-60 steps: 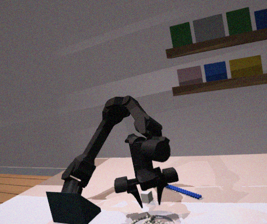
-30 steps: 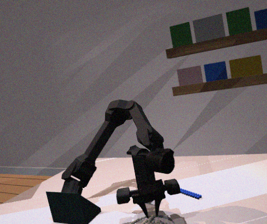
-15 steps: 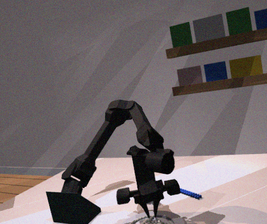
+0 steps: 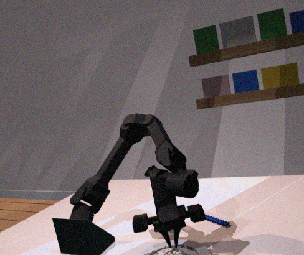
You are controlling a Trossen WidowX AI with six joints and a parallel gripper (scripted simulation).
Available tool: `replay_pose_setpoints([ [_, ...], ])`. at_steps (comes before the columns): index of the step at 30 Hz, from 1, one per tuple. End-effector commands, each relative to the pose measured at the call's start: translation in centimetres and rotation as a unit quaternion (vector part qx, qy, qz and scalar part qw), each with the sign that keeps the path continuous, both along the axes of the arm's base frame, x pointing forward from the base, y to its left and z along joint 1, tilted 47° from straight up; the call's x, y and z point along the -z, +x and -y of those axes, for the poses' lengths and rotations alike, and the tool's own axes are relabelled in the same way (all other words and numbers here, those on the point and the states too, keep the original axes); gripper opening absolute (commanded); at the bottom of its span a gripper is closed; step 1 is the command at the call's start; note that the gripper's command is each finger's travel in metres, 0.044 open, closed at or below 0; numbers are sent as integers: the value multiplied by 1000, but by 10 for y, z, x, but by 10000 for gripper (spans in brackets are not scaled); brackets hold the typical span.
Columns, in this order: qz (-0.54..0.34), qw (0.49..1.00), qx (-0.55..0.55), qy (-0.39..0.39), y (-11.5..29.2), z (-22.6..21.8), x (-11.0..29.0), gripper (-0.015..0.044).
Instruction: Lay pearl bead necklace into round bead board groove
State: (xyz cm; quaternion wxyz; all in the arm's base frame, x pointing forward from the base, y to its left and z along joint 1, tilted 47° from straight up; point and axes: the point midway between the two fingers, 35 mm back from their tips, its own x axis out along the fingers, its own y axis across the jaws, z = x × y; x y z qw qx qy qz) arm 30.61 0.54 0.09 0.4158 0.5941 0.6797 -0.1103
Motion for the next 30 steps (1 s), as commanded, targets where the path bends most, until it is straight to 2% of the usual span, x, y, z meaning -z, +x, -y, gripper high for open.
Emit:
replay_pose_setpoints([
  [1, 0, 1000, 0, 0, 0, 0, 0, 0],
  [30, -1, 1000, 4, 3, 13, -5, -15, 0],
])
